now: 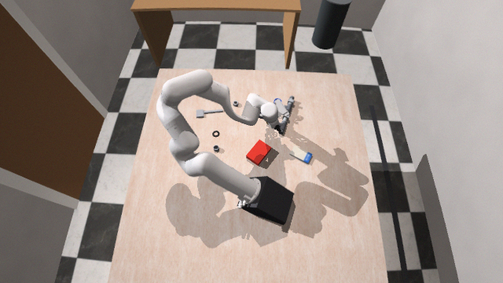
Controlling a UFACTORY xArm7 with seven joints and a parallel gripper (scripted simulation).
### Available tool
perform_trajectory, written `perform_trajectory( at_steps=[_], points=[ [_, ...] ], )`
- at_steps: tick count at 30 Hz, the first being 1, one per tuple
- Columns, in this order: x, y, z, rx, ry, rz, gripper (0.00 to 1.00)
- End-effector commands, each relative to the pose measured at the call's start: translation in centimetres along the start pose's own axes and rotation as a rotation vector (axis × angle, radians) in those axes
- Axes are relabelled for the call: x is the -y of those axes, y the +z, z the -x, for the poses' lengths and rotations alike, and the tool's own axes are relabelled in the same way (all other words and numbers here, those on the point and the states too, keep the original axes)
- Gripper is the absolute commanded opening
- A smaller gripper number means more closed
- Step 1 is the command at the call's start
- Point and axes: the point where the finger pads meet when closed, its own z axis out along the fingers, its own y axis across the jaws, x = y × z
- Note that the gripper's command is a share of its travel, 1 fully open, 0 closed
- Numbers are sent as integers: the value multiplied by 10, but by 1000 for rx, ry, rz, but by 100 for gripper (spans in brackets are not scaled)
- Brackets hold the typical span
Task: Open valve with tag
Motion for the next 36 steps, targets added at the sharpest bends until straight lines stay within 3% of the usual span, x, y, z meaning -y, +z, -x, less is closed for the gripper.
perform_trajectory(
  at_steps=[1,6,12,13,36],
  points=[
    [0,-1,-2,18,276,33,100],
    [0,-1,-2,35,489,59,100],
    [0,-1,-2,35,489,59,100],
    [0,-1,-2,35,489,59,0],
    [0,-1,-2,35,489,59,0]
  ],
)
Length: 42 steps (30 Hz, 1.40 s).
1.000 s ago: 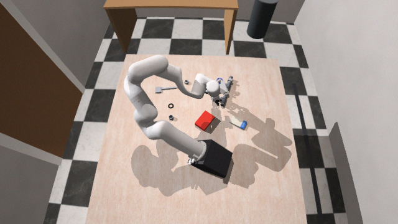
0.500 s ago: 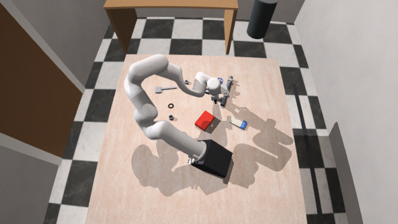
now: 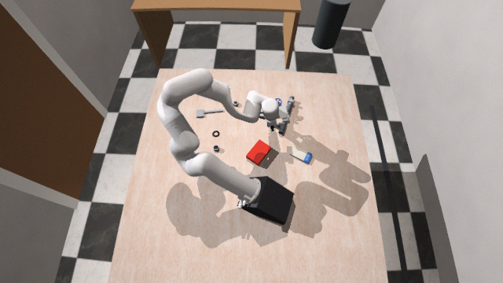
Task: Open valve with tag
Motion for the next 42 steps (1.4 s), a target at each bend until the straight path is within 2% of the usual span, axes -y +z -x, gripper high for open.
perform_trajectory(
  at_steps=[1,10,18,25,27,42],
  points=[
    [1,-1,-1,-4,-1,-3,0],
    [1,-1,-1,-4,-34,-2,0],
    [1,-1,-1,-4,-195,-2,0],
    [1,-1,-1,-4,-470,-2,0],
    [1,-1,-1,-4,-470,-2,0],
    [1,-1,-1,-1,-1224,11,0]
  ],
)
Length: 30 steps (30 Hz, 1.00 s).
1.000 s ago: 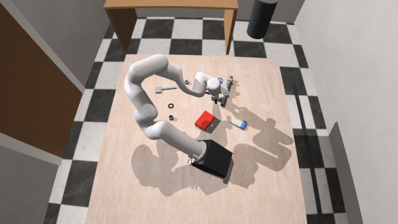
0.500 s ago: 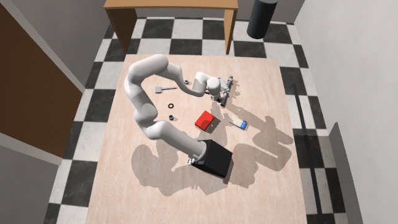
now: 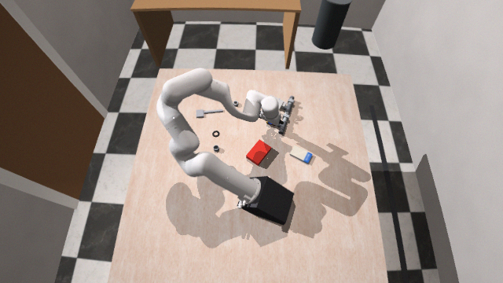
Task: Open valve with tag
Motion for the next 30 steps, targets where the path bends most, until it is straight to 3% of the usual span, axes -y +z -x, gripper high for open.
perform_trajectory(
  at_steps=[1,17,19,20,30],
  points=[
    [-1,-2,-2,-22,-231,-7,0],
    [-1,-2,-2,-9,-1012,10,0],
    [-1,-2,-2,-9,-1012,10,0],
    [-1,-2,-2,-11,-1152,10,0],
    [-1,-2,-2,-10,-1597,14,0]
  ],
)
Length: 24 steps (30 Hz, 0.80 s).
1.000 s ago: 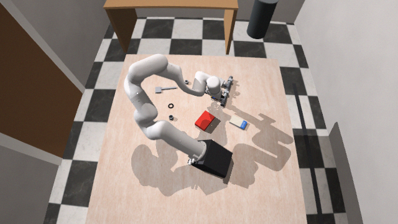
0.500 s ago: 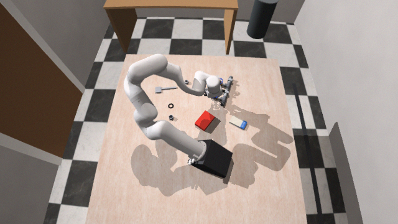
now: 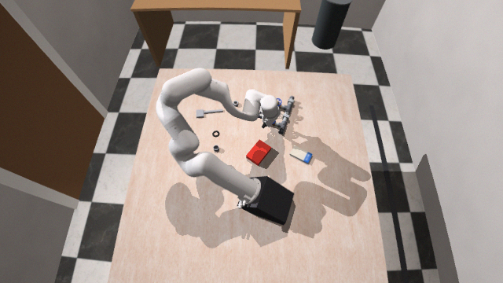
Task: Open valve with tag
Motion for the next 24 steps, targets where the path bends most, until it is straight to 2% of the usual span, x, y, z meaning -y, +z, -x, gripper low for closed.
perform_trajectory(
  at_steps=[1,4,6,7,18,19,24],
  points=[
    [-2,-1,0,-23,-278,27,0],
    [-2,-1,0,-27,-419,33,0],
    [-2,-1,0,-27,-419,33,0],
    [-2,-1,0,-38,-548,44,0],
    [-2,-1,0,-36,-608,45,0],
    [-2,-1,0,-36,-608,45,100],
    [-2,-1,0,-36,-608,45,100]
  ],
)
